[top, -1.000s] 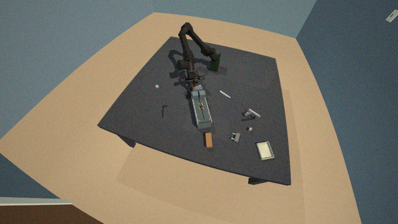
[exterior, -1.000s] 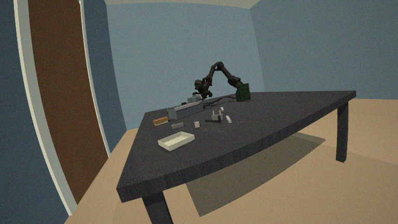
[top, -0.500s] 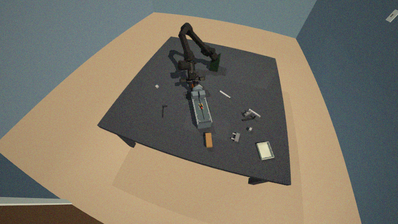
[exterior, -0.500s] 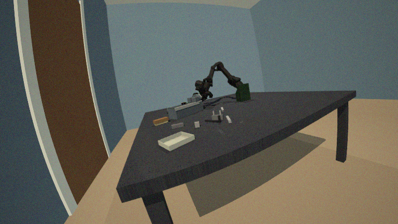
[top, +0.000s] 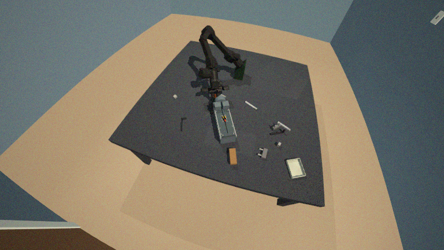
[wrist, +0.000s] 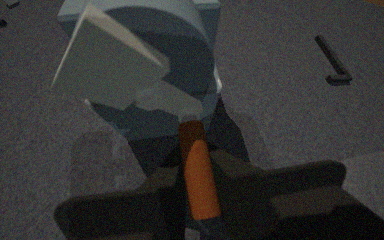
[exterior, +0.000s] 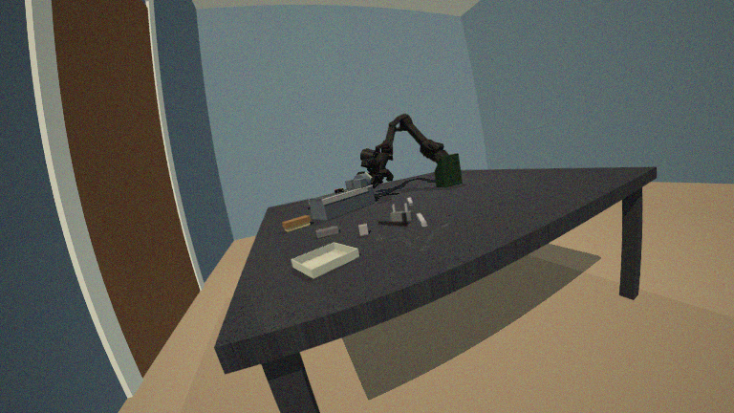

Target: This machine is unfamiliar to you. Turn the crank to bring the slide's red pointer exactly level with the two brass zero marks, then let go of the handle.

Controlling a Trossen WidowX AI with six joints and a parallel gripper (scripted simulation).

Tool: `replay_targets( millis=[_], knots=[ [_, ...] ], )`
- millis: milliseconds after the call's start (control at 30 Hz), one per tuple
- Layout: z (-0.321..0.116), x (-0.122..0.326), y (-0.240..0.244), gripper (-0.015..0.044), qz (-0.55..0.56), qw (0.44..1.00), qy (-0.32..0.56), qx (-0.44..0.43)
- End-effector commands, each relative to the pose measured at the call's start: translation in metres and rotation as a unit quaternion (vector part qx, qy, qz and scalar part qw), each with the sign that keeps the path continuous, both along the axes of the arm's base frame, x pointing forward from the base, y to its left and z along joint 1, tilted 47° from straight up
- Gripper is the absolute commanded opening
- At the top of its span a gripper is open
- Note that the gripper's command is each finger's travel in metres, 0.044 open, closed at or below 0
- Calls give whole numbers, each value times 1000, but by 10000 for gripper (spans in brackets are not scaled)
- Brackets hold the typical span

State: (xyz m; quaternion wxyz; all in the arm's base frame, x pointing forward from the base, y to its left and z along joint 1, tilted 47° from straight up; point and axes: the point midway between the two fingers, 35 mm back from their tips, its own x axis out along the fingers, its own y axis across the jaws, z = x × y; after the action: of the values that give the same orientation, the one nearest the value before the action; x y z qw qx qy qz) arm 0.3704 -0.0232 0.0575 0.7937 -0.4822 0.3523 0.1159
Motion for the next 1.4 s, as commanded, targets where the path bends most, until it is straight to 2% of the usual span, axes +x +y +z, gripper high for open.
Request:
replay_targets(
  millis=[0, 1367],
  knots=[
    [-9, -2, -1, 0, -1, 1000, 12, -1],
    [-14, -4, 0, 0, -1, 1000, 12, -1]
  ],
)
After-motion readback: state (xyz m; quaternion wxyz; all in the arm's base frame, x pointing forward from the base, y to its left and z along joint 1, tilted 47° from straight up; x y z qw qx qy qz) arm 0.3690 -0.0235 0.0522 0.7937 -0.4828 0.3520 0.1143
